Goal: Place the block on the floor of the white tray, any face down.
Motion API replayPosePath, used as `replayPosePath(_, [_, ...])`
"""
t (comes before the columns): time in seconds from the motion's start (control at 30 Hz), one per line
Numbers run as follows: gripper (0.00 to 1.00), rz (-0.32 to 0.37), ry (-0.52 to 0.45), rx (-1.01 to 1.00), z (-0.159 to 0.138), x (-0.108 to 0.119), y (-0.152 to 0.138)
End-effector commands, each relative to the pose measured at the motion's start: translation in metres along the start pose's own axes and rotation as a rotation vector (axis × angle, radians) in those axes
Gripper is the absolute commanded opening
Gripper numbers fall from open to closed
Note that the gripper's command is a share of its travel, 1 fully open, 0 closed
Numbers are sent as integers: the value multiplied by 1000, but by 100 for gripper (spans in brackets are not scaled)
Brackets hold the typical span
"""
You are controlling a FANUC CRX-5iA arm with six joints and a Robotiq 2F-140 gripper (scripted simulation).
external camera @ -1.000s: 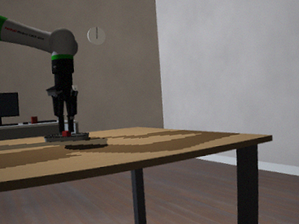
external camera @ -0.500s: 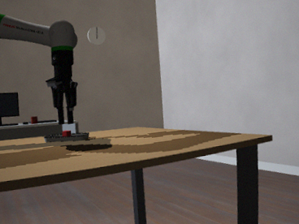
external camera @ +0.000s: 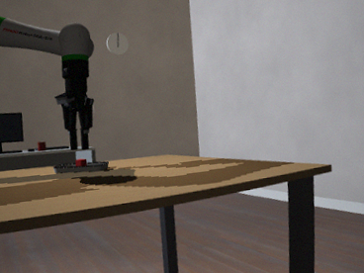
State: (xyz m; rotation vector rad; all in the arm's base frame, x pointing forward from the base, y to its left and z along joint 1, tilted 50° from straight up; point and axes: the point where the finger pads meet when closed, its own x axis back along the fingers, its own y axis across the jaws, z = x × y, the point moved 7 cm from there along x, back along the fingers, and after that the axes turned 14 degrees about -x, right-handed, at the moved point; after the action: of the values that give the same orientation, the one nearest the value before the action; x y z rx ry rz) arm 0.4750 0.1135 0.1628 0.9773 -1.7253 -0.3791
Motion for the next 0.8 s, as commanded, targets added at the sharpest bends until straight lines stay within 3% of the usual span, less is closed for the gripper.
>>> replayPosePath(0.0, [36,1,-1,1,35,0,2])
replayPosePath(0.07, [36,1,-2,1,80,0,4])
replayPosePath(0.33, [36,1,-1,1,178,-2,8])
replayPosePath(0.4, [36,1,-1,1,178,-2,8])
replayPosePath(0.43, [36,1,-1,1,215,-1,10])
replayPosePath(0.5, [36,1,-1,1,236,0,11])
replayPosePath(0.77, [36,1,-1,1,237,0,11])
